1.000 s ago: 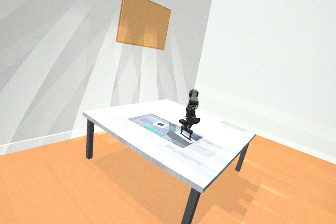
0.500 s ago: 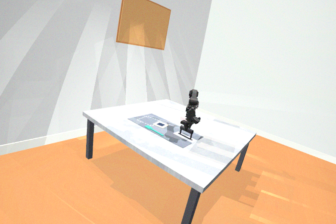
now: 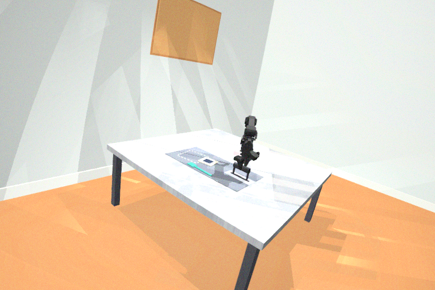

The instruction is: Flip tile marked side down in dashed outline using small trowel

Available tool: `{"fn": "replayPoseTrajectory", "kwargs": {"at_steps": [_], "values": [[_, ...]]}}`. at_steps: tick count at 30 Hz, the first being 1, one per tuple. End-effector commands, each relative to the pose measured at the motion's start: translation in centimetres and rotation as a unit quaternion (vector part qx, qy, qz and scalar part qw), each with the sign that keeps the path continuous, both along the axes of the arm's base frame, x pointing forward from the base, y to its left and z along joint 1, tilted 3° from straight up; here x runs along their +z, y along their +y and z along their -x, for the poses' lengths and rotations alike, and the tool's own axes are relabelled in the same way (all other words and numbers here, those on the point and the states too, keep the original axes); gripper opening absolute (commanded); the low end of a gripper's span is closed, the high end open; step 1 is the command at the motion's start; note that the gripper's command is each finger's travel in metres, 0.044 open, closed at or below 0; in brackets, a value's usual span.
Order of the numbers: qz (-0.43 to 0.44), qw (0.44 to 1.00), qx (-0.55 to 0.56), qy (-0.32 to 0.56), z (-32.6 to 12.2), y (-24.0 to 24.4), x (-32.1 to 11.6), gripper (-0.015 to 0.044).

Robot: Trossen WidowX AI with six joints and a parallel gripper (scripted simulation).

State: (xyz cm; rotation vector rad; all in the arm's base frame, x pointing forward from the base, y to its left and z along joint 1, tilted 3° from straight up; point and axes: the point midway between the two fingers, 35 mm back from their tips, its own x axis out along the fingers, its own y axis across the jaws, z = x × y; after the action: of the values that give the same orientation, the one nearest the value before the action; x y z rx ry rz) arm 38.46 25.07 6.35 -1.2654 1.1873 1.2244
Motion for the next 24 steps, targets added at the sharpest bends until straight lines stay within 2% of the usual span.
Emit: {"fn": "replayPoseTrajectory", "kwargs": {"at_steps": [1, 6, 11, 18, 24], "values": [[-0.001, 1.000, 0.002, 0.000, 0.0, 0.0, 0.0, 0.0270], [-0.001, 1.000, 0.002, 0.000, 0.0, 0.0, 0.2, 0.0270], [0.000, 1.000, 0.012, 0.001, 0.4, -0.1, 4.3, 0.0270], [0.000, 1.000, 0.010, 0.001, 0.4, -0.1, 4.5, 0.0270], [-0.002, 0.997, -0.083, -0.001, 0.4, -0.2, 4.5, 0.0270]]}}
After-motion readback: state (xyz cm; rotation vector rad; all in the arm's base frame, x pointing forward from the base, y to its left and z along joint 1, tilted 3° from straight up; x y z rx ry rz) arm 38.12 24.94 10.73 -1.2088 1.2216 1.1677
